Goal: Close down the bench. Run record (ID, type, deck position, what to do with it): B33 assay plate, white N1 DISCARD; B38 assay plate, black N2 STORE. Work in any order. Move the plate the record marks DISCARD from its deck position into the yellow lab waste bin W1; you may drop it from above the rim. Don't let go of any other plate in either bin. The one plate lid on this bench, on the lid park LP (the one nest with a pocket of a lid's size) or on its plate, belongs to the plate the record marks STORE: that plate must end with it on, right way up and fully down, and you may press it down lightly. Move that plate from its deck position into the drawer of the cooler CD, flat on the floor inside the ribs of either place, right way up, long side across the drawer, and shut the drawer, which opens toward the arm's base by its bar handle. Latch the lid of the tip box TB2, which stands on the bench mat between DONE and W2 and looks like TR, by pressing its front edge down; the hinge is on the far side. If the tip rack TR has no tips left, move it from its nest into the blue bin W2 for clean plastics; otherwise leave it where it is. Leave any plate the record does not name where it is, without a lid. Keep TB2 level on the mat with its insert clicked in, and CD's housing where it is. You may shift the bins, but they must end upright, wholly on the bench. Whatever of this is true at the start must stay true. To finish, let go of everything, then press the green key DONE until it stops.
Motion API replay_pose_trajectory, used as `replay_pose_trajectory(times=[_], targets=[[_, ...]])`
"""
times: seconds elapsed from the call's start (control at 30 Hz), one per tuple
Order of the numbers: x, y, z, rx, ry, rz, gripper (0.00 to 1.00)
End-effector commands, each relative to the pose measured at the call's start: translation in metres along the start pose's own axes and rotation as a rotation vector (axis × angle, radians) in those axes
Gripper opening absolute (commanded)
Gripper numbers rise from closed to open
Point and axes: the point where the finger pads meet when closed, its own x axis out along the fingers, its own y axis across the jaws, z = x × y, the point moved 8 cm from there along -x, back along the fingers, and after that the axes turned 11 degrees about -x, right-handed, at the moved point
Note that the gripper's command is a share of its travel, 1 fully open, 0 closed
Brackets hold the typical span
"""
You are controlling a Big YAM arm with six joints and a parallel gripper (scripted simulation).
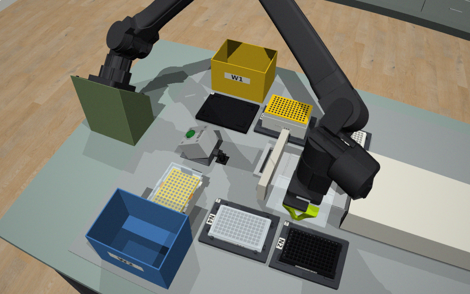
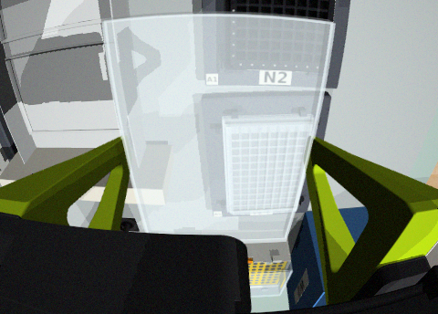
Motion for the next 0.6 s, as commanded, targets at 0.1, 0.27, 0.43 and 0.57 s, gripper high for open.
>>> replay_pose_trajectory(times=[0.1,0.27,0.43,0.57], targets=[[-0.036,-0.026,0.023,-0.023,-0.061,-0.034,0.00],[-0.036,-0.034,0.028,-0.023,-0.062,-0.035,0.00],[-0.037,-0.043,0.034,-0.023,-0.062,-0.035,0.00],[-0.038,-0.052,0.039,-0.023,-0.063,-0.035,0.00]])
